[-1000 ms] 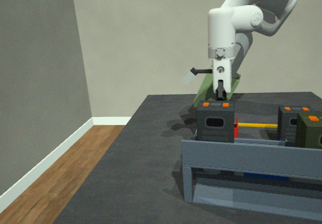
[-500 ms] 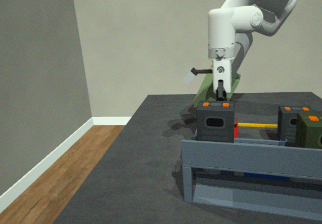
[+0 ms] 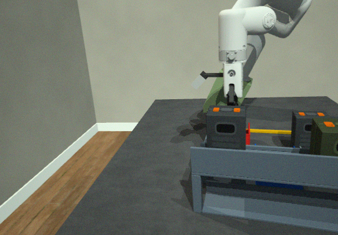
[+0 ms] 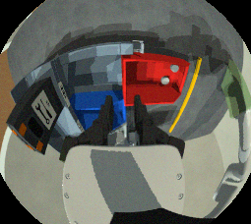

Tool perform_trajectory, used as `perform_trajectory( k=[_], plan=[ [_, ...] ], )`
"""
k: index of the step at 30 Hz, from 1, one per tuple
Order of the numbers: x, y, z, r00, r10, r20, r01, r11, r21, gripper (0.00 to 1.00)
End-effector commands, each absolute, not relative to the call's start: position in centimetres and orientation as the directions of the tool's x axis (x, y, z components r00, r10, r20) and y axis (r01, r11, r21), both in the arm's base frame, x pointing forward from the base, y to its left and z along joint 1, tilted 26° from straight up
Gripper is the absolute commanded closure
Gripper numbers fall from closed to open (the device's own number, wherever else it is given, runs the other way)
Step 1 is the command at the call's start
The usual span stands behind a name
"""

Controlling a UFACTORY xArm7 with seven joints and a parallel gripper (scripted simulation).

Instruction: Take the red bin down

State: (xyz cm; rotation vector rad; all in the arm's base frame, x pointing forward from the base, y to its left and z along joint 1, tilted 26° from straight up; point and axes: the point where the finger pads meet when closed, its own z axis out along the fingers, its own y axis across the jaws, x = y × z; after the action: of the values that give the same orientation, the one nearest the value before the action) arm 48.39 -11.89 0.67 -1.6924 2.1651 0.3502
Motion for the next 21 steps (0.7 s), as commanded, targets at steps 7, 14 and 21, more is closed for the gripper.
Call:
perform_trajectory(
  k=[7,14,21],
  plan=[
    [48.47,-12.07,0.81,-0.211,-0.877,-0.431,-0.968,0.250,-0.035,0.67],
    [48.58,-11.66,-0.09,-0.211,-0.877,-0.431,-0.968,0.250,-0.035,0.67],
    [48.58,-11.66,-0.09,-0.211,-0.877,-0.431,-0.968,0.250,-0.035,0.67]
  ],
)
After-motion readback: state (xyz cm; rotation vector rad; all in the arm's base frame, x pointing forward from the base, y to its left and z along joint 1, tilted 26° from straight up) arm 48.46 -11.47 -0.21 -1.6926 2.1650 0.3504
